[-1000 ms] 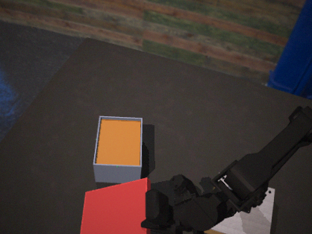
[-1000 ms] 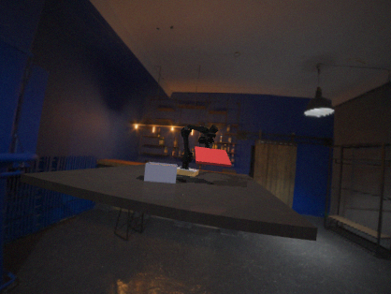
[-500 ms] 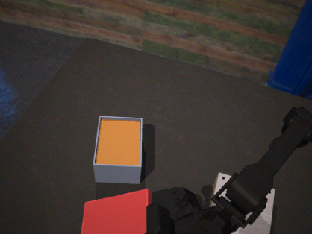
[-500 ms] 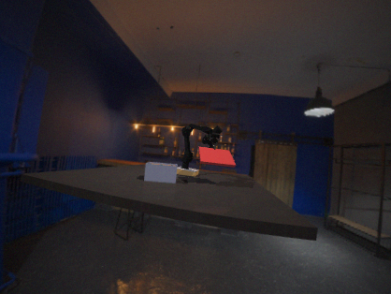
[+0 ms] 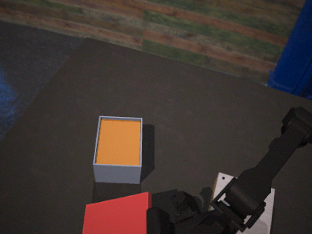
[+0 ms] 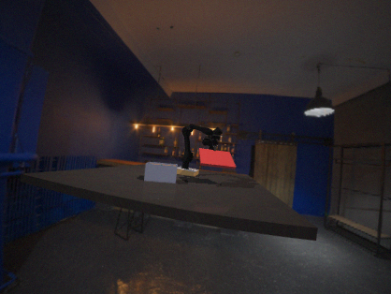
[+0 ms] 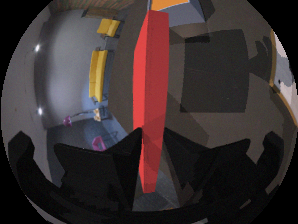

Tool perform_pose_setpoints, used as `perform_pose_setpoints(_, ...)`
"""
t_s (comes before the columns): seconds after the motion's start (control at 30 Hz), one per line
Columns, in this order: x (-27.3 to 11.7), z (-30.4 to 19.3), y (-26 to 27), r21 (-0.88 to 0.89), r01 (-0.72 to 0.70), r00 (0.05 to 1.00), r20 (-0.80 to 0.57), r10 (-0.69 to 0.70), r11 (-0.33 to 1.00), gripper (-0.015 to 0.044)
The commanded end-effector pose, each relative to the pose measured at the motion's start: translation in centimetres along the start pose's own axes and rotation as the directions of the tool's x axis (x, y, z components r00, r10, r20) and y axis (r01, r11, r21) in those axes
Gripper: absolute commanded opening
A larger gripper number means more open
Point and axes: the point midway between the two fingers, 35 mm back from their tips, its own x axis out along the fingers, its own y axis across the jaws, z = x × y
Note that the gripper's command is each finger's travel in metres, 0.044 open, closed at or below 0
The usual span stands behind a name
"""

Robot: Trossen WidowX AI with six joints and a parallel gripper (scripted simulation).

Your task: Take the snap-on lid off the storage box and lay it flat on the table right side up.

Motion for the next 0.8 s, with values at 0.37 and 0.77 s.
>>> perform_pose_setpoints(0.37,0.7,0.1,-0.7,0.008,-0.013,1.0,-0.001,0.013,1.0,0.0)
perform_pose_setpoints(0.77,1.3,0.1,-1.4,0.008,-0.012,1.0,-0.001,0.013,1.0,0.0)
